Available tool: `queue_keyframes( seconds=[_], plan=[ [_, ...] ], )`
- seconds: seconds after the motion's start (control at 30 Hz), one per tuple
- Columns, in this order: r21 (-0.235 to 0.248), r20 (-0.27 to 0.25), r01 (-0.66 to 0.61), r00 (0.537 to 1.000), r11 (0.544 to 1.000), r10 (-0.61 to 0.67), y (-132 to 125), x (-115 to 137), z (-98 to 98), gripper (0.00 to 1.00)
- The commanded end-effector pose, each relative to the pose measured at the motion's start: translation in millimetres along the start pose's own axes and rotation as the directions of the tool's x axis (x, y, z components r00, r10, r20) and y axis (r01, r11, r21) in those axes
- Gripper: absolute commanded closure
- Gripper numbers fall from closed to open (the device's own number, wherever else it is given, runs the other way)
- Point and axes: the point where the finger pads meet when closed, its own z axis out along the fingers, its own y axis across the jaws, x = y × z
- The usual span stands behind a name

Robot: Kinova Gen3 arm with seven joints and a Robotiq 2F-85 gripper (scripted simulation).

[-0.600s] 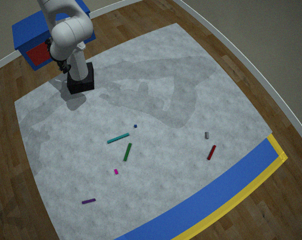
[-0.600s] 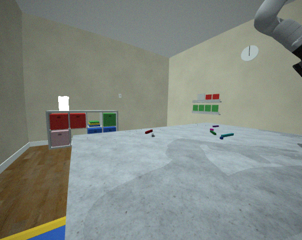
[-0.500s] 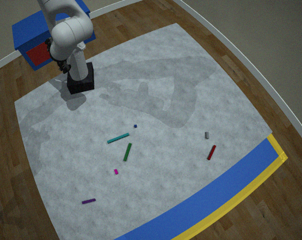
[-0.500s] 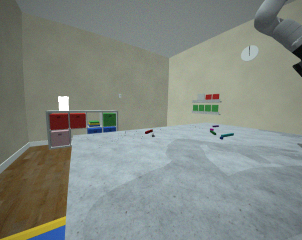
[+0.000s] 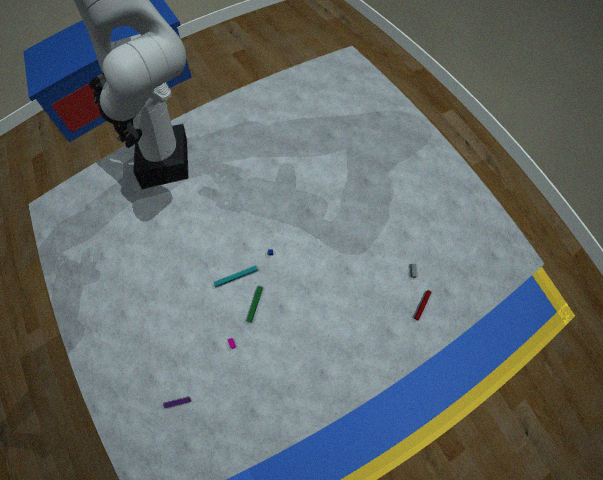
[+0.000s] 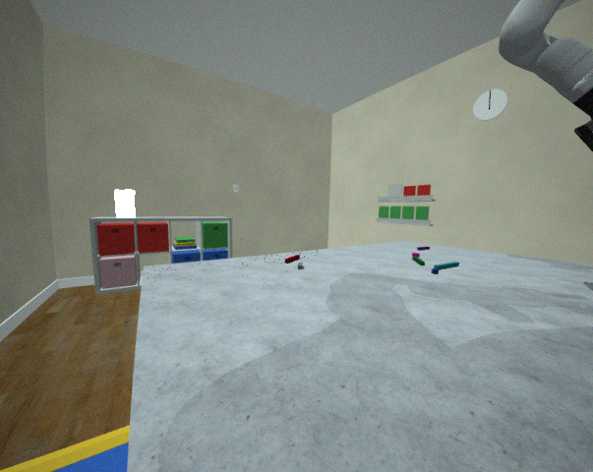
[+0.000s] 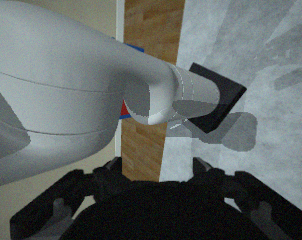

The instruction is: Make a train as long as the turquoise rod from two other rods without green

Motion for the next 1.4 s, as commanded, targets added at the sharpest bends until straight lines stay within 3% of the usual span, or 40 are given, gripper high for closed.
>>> queue_keyframes(
  seconds=[0.0,0.2,0.43,0.5,0.7,0.83,1.0,1.07,1.37],
  plan=[
    [-0.001,0.0,-0.001,1.0,1.0,0.001,0.1,0.0,-0.1,0.0],
    [-0.018,-0.012,-0.017,1.0,1.0,0.017,8.5,1.8,0.2,0.0],
    [-0.087,-0.069,-0.095,0.994,0.992,0.089,45.1,9.4,0.7,0.0],
    [-0.087,-0.069,-0.095,0.994,0.992,0.089,45.1,9.4,0.7,0.0],
    [-0.173,-0.166,-0.229,0.965,0.958,0.2,100.6,18.2,-1.4,0.0],
    [-0.226,-0.254,-0.349,0.922,0.91,0.291,145.8,21.9,-5.1,0.0],
    [-0.267,-0.375,-0.512,0.835,0.816,0.401,204.6,20.7,-12.0,0.0],
    [-0.267,-0.375,-0.512,0.835,0.816,0.401,204.6,20.7,-12.0,0.0],
    [-0.266,-0.559,-0.751,0.631,0.604,0.538,292.6,1.9,-24.1,0.0]
  ],
)
